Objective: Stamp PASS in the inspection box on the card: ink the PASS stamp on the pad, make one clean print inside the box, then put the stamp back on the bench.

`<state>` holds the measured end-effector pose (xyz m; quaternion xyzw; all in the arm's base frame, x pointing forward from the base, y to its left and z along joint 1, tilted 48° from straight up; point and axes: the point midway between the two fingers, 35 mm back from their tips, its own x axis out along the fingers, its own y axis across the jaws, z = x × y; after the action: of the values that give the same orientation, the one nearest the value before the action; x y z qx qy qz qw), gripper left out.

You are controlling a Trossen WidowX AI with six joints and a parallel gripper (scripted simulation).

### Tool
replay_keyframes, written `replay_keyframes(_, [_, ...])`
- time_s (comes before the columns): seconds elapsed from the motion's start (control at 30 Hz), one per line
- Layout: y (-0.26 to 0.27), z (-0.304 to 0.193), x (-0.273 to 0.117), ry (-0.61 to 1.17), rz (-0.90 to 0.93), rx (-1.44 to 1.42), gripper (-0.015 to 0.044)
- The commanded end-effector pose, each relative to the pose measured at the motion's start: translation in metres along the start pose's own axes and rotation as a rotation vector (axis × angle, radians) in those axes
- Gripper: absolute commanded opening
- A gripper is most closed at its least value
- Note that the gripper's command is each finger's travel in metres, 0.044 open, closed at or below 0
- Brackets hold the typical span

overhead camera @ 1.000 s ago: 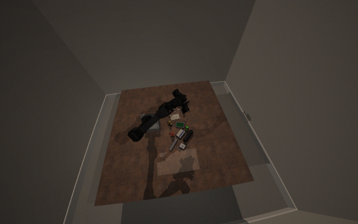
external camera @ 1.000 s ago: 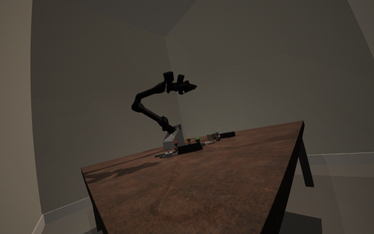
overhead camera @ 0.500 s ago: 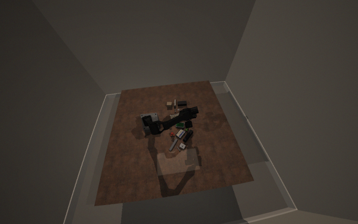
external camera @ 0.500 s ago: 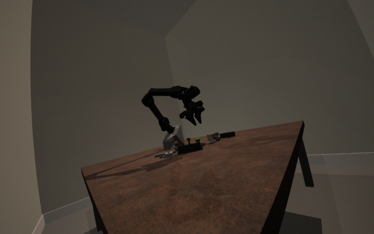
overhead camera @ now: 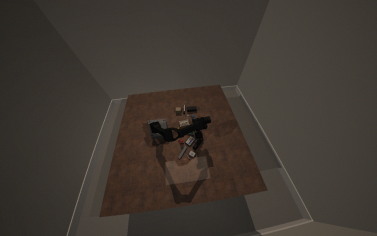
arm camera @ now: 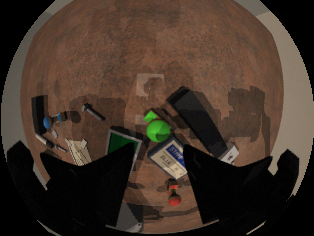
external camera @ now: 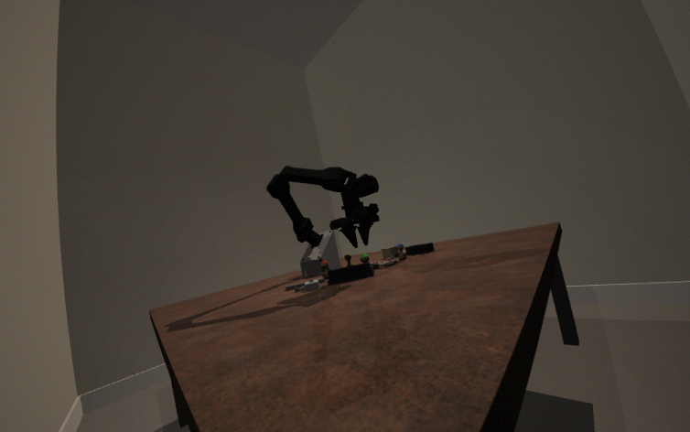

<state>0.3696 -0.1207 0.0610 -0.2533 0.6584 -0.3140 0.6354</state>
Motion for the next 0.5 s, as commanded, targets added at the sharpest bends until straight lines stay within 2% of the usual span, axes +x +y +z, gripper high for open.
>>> replay_keyframes(0.0, [-0.001, 0.001, 0.007, 0.002, -0.005, -0.003, 0.0228])
replay_keyframes(0.47, [0.0, 0.003, 0.03, 0.002, -0.004, -0.003, 0.0228])
